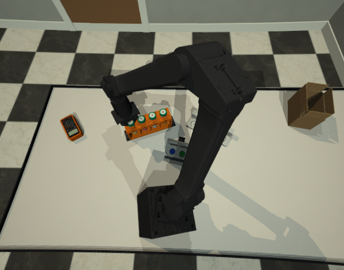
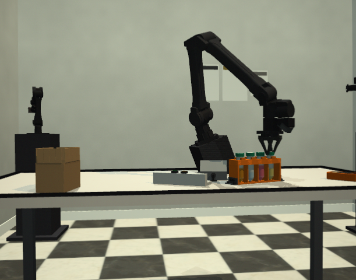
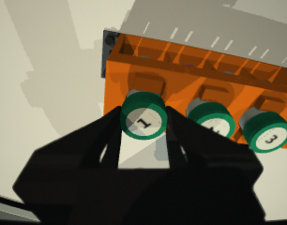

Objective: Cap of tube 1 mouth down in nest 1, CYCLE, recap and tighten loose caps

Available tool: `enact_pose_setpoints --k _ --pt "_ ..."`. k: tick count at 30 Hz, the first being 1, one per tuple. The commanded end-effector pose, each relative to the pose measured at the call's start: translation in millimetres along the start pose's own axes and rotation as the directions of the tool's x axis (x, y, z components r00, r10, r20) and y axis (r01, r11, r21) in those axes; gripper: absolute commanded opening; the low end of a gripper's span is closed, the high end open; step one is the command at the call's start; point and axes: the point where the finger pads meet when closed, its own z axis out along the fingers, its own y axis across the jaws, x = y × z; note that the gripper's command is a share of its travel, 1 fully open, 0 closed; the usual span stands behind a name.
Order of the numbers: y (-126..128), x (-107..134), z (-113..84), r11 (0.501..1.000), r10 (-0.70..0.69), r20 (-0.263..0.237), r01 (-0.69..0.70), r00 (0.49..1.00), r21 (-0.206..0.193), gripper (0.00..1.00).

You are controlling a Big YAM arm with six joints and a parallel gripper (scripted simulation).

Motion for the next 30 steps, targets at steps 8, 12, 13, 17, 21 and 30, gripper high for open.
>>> enact_pose_setpoints --k 8,12,13,17,21,30 --pt "-3.2 -14.8 -9.0 0.841 -0.540 0.042 0.540 0.840 0.016 0.00" --pt "-3.0 -15.0 -9.3 0.724 -0.690 0.037 0.689 0.723 0.023 0.00" --pt "-3.0 -15.1 -9.3 0.691 -0.723 0.036 0.723 0.690 0.025 0.00" --pt "-3.1 -15.1 -9.4 0.644 -0.765 0.036 0.764 0.643 0.028 0.00" --pt "-2.9 -15.1 -9.3 0.479 -0.878 0.029 0.877 0.478 0.034 0.00" --pt "-2.6 -15.6 -10.0 0.056 -0.998 0.011 0.997 0.056 0.043 0.00"
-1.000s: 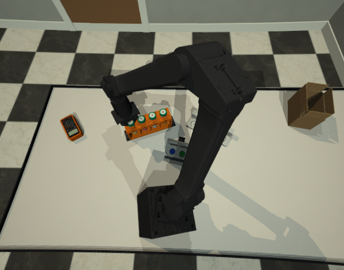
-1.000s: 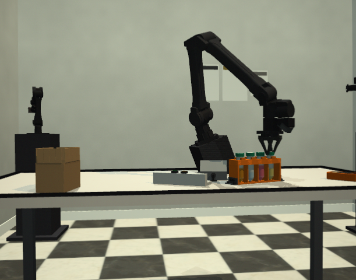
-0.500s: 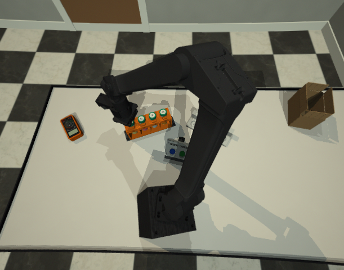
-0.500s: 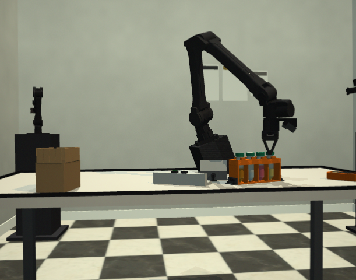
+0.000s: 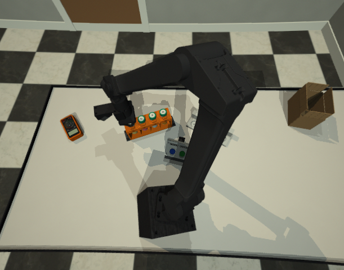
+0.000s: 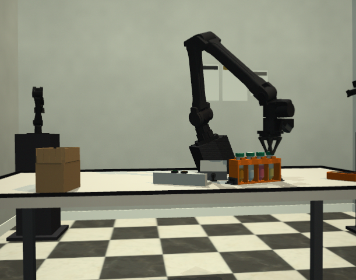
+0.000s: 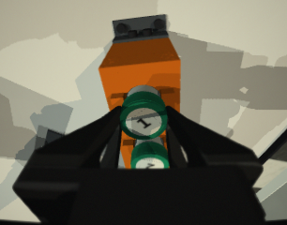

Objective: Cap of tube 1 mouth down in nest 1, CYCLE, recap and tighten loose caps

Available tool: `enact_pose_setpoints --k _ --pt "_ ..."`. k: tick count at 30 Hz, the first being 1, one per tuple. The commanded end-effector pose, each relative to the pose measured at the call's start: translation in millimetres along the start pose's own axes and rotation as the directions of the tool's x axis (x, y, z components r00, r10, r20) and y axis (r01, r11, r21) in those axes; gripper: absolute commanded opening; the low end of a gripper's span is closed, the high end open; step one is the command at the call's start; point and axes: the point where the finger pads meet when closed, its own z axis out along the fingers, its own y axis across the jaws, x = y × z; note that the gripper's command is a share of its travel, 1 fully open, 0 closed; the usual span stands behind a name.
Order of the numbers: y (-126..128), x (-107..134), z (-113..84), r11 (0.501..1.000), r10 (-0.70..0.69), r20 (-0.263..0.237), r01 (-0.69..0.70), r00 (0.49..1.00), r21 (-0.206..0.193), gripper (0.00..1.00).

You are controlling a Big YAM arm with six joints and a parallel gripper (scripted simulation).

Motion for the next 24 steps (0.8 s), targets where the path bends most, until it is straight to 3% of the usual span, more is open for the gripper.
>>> enact_pose_setpoints --k 1,4,8,16,17,24 --pt "-15.4 -2.1 -9.3 0.961 -0.272 0.010 0.272 0.962 0.042 0.00" --pt "-15.4 -2.0 -9.4 0.948 -0.317 0.008 0.317 0.948 0.042 0.00" --pt "-15.2 -2.0 -9.2 0.863 -0.503 0.000 0.503 0.864 0.043 0.00" --pt "-12.2 -2.8 -7.5 0.865 -0.501 -0.001 0.501 0.865 0.029 0.00" --pt "-12.2 -2.8 -7.5 0.865 -0.501 -0.001 0.501 0.865 0.029 0.49" --pt "-12.2 -2.8 -7.5 0.865 -0.501 -0.001 0.501 0.865 0.029 0.49"
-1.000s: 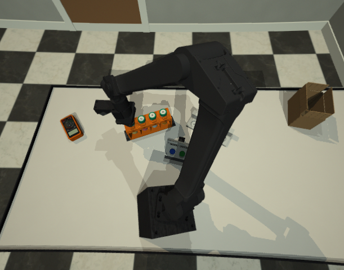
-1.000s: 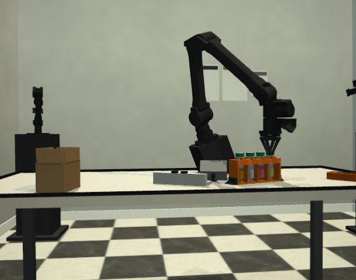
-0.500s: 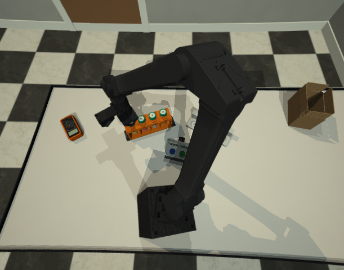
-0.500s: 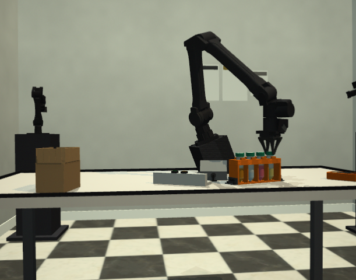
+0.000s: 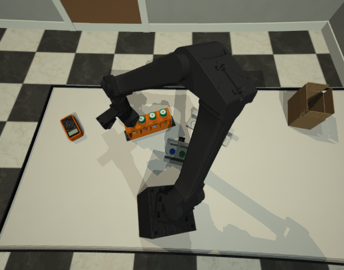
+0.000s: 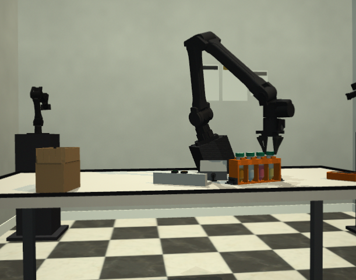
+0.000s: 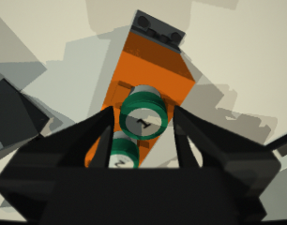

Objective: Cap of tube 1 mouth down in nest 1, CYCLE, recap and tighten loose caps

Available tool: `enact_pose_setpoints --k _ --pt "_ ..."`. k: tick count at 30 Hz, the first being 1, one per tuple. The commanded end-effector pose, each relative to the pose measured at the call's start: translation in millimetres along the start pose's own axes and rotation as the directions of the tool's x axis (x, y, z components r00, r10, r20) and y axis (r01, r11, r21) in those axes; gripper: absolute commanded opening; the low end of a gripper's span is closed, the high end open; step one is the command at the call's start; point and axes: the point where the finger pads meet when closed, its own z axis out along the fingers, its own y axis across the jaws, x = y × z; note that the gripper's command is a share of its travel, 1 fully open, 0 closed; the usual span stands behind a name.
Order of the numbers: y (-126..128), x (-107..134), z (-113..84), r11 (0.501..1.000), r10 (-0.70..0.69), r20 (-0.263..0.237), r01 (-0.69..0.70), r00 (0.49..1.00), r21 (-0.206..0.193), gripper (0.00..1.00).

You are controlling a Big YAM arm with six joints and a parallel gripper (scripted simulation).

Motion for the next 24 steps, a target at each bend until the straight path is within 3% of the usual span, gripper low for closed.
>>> enact_pose_setpoints --k 1,5,9,12,14,15,16,17,18,19,20,21,22,23,24 --pt "-11.7 3.3 -7.6 1.000 -0.006 -0.002 0.006 1.000 0.028 0.49" --pt "-11.7 3.3 -7.5 1.000 -0.006 -0.002 0.006 1.000 0.028 0.49" --pt "-12.9 5.7 -6.9 0.941 0.336 0.008 -0.336 0.942 0.036 0.49" --pt "-11.4 4.8 -7.2 0.890 0.454 0.010 -0.454 0.891 0.027 0.49" --pt "-11.4 4.8 -7.2 0.890 0.454 0.010 -0.454 0.891 0.027 0.49" --pt "-11.5 4.7 -7.2 0.834 0.551 0.012 -0.551 0.835 0.028 0.49" --pt "-11.8 3.4 -7.4 0.838 0.545 0.014 -0.546 0.838 0.025 0.49" --pt "-11.6 4.7 -7.3 0.788 0.615 0.015 -0.615 0.788 0.026 0.49" --pt "-11.8 3.5 -7.4 0.789 0.613 0.016 -0.613 0.790 0.024 0.49" --pt "-11.6 4.7 -7.3 0.735 0.677 0.017 -0.678 0.735 0.025 0.49" --pt "-11.8 3.5 -7.4 0.736 0.677 0.018 -0.677 0.736 0.022 0.49" --pt "-11.6 4.7 -7.3 0.677 0.735 0.019 -0.736 0.677 0.024 0.49" --pt "-11.8 3.5 -7.4 0.677 0.736 0.020 -0.736 0.677 0.021 0.49" --pt "-11.7 4.8 -7.3 0.614 0.788 0.021 -0.789 0.615 0.022 0.49" --pt "-11.9 3.5 -7.4 0.613 0.789 0.021 -0.790 0.613 0.019 0.49"
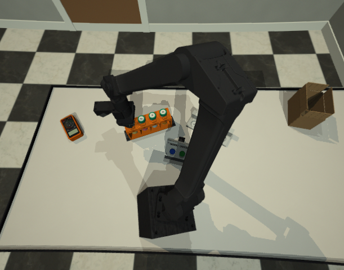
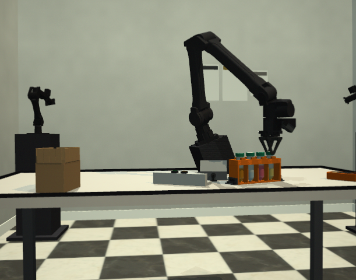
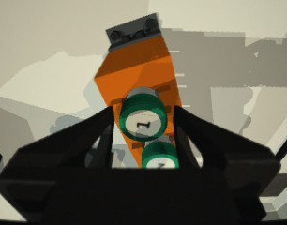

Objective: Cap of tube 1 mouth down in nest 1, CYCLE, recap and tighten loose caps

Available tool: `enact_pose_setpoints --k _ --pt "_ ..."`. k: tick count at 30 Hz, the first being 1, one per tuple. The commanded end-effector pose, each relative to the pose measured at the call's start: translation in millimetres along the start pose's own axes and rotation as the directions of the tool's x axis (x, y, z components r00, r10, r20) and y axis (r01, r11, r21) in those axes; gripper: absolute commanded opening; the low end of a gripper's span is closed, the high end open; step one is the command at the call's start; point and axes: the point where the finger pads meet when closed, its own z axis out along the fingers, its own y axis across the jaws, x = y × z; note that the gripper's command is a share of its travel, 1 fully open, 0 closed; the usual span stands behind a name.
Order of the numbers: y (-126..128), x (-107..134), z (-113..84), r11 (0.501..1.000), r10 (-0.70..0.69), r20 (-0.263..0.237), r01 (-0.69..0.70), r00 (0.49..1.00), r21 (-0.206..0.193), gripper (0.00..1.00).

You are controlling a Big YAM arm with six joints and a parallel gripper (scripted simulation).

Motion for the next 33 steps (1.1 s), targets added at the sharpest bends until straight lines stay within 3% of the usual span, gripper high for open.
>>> enact_pose_setpoints --k 1,4,5,7,8,14,15,20,21,24,26,27,28,29,30,31,32,33 --pt "-12.1 -2.9 -7.5 0.961 0.276 0.016 -0.276 0.961 0.024 0.49" --pt "-11.4 -4.0 -7.5 0.934 0.357 0.018 -0.358 0.934 0.020 0.49" --pt "-12.1 -2.9 -7.5 0.902 0.430 0.020 -0.430 0.903 0.021 0.49" --pt "-12.1 -2.9 -7.5 0.902 0.430 0.020 -0.430 0.903 0.021 0.49" --pt "-12.2 -3.0 -7.5 0.854 0.519 0.023 -0.519 0.854 0.020 0.49" --pt "-11.4 -4.0 -7.6 0.709 0.705 0.025 -0.705 0.709 0.011 0.49" --pt "-12.2 -3.0 -7.6 0.659 0.751 0.027 -0.752 0.660 0.011 0.49" --pt "-12.2 -3.0 -7.6 0.501 0.865 0.030 -0.866 0.501 0.007 0.49" --pt "-12.2 -3.0 -7.6 0.447 0.894 0.029 -0.895 0.447 0.004 0.49" --pt "-12.2 -3.0 -7.6 0.427 0.904 0.031 -0.904 0.427 0.004 0.49" --pt "-12.2 -3.0 -7.6 0.277 0.960 0.030 -0.961 0.277 -0.001 0.49" --pt "-12.2 -3.0 -7.6 0.271 0.962 0.031 -0.962 0.271 -0.001 0.49" --pt "-12.2 -3.0 -7.6 0.197 0.980 0.030 -0.980 0.197 -0.003 0.49" --pt "-12.2 -3.0 -7.6 0.190 0.981 0.031 -0.982 0.190 -0.003 0.49" --pt "-12.2 -3.0 -7.6 0.116 0.993 0.030 -0.993 0.115 -0.006 0.49" --pt "-12.2 -3.0 -7.6 0.108 0.994 0.030 -0.994 0.108 -0.006 0.49" --pt "-11.8 -2.3 -7.5 0.033 0.999 0.029 -0.999 0.033 -0.008 0.49" --pt "-11.3 -1.7 -7.5 0.024 0.999 0.029 -1.000 0.024 -0.008 0.49"
